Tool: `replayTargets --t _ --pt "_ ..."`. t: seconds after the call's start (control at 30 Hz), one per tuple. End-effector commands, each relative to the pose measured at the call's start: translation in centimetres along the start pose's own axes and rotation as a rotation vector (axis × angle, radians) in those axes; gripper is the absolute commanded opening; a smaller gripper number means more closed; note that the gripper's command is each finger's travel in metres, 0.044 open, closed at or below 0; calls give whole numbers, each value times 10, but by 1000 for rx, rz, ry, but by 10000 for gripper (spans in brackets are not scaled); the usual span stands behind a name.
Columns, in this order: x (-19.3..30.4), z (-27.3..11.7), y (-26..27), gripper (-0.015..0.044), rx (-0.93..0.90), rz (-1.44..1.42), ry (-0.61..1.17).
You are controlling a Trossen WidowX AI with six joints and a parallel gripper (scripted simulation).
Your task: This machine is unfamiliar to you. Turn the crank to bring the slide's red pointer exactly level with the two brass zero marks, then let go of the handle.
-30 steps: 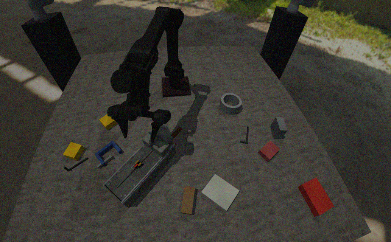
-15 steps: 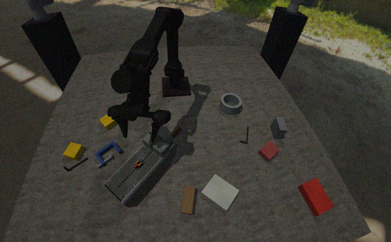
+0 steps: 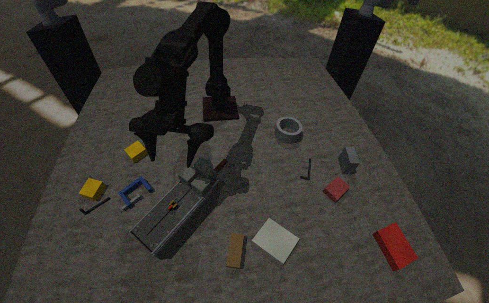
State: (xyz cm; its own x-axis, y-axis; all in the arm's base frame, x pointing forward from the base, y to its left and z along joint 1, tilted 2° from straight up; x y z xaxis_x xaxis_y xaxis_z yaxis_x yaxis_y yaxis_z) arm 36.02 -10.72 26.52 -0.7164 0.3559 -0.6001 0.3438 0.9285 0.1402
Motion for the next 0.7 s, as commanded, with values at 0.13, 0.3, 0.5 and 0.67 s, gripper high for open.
replayTargets --t 0.13,0.3,0.5,0.67 --pt "21 -11 36 440 87 87 3" --pt "40 -18 58 440 151 150 -18" --pt "62 -29 80 440 217 221 -70" --pt "81 -40 95 440 259 278 -135"
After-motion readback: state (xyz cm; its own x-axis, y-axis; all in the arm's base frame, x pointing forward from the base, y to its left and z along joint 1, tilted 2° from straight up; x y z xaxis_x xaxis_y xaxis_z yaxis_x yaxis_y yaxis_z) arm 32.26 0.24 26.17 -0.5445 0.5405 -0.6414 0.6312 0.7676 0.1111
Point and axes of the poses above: the point midway between the two fingers, 35 mm back from their tips, its own z axis out along the fingers, its own y axis across the jaws, x = y × z, the point moved 6 cm from there along -z, back along the fingers, and after that the axes turned 7 degrees about z, right-handed, at the moved point
